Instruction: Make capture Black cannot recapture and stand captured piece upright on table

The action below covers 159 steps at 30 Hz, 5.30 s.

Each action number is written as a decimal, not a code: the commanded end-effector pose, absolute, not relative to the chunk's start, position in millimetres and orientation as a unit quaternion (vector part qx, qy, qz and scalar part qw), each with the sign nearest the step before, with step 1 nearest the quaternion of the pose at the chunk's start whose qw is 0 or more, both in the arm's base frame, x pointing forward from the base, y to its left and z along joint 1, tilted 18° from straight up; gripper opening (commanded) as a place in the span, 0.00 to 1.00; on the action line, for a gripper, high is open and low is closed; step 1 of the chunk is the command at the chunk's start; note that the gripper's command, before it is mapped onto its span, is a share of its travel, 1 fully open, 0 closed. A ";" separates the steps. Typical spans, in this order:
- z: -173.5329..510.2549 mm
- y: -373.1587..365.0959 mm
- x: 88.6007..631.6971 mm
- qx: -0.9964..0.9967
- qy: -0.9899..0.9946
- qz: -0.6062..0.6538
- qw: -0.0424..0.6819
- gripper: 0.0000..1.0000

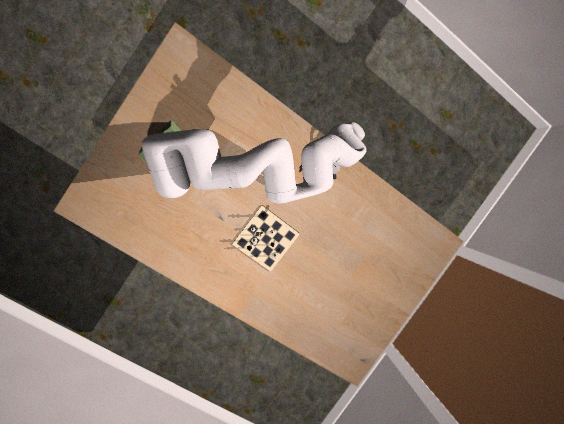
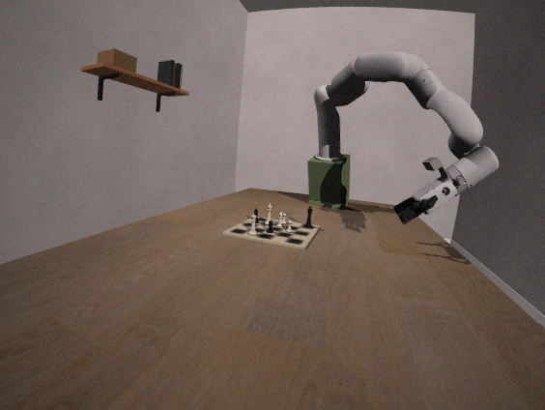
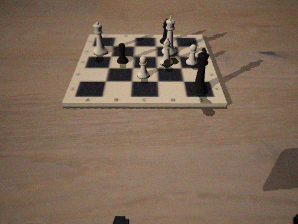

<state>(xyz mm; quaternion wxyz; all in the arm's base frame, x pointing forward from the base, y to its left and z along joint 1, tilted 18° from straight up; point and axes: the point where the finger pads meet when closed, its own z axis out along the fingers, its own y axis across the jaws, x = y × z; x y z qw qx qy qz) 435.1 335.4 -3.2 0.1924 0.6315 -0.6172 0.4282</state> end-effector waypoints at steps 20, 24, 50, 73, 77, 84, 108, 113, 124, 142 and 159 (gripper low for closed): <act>-1.3 336.5 436.8 0.633 -0.616 0.428 0.193 1.00; -1.3 336.5 436.8 0.633 -0.616 0.428 0.193 1.00; -1.3 336.5 436.8 0.633 -0.616 0.428 0.193 1.00; 77.6 337.4 413.2 0.634 -0.618 0.425 0.190 1.00; 83.5 337.5 411.4 0.634 -0.618 0.425 0.190 1.00; 78.3 330.1 416.2 0.630 -0.629 0.414 0.189 1.00; 60.8 172.8 471.4 0.437 -0.878 0.173 0.091 1.00; 65.8 123.3 481.6 0.337 -0.934 0.113 0.039 1.00; 74.1 71.5 487.5 0.226 -0.972 0.065 -0.017 1.00; 95.6 -49.1 475.9 -0.028 -0.990 0.002 -0.136 1.00; 98.9 -69.8 469.5 -0.071 -0.985 -0.004 -0.154 1.00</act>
